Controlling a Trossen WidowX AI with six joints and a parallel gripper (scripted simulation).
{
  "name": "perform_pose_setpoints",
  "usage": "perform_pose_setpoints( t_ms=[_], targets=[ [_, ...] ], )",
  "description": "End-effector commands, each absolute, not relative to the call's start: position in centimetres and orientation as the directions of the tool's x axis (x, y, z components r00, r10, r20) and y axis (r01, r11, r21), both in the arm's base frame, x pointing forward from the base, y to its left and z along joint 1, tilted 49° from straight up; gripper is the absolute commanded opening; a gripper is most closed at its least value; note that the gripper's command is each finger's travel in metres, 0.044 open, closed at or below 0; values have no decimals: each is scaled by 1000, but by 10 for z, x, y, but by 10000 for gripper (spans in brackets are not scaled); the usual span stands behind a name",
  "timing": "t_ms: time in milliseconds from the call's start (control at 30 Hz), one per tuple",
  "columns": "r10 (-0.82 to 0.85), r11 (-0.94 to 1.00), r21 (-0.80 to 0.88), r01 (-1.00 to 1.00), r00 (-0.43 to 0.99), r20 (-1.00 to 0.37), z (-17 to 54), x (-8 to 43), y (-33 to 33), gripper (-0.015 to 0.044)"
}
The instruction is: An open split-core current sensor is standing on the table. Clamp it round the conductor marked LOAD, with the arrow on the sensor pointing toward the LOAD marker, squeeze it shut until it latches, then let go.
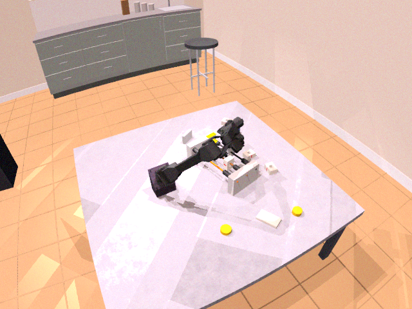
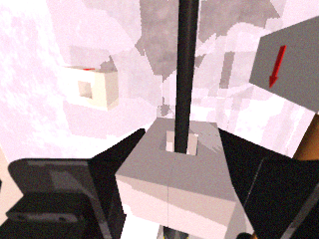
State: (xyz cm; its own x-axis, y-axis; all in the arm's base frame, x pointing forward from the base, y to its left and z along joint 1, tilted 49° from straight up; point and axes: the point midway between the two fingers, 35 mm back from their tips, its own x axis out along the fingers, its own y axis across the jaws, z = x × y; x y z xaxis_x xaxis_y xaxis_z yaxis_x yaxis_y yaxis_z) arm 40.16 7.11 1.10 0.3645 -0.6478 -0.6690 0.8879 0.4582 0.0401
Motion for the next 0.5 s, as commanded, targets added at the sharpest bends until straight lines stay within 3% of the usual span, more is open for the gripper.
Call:
perform_pose_setpoints(
  t_ms=[0, 367, 467],
  targets=[
    [-647, 461, 38, 887, 365, -669, 10, 402, 71, 0],
    [-648, 458, 39, 888, 364, -668, 1, 404, 60, 0],
    [-648, 453, 46, 890, 365, -668, 4, 404, 61, 79]
  ],
)
